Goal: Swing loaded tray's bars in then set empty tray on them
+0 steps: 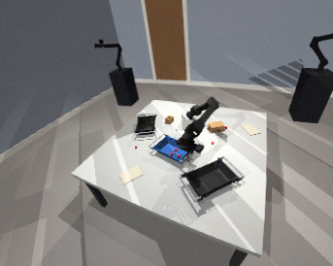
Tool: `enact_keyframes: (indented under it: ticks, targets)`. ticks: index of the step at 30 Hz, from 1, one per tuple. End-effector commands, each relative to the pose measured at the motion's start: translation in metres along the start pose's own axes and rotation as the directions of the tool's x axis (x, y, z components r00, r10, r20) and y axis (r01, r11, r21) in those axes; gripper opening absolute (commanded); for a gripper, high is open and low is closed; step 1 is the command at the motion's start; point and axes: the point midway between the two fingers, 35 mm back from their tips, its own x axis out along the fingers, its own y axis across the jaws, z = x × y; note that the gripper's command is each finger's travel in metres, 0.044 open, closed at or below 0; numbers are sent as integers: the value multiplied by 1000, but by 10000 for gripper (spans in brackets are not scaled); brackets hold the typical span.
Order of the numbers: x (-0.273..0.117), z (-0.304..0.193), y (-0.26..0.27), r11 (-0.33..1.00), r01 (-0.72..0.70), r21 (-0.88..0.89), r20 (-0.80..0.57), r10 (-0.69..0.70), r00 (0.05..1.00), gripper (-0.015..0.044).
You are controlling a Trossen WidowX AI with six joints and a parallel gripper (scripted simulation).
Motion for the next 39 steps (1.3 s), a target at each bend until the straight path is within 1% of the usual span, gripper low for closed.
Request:
enact_keyframes:
  ticks: [1, 10, 18, 22, 29, 30, 31, 39]
  targets:
    - [-5, 1, -16, 1000, 11, 5, -1, -11, 1000, 85]
    - [-5, 1, -41, 1000, 12, 6, -1, -12, 1000, 85]
    - [14, 1, -63, 1000, 12, 6, -1, -12, 1000, 85]
    - [3, 2, -62, 1000, 13, 6, -1, -13, 1000, 85]
    - [-32, 2, -57, 1000, 14, 6, -1, -14, 1000, 85]
    - [-33, 2, -57, 1000, 14, 6, -1, -14, 1000, 85]
    - [-26, 3, -59, 1000, 16, 14, 2, -16, 1000, 85]
    - [-26, 3, -59, 1000, 16, 14, 2, -16, 1000, 85]
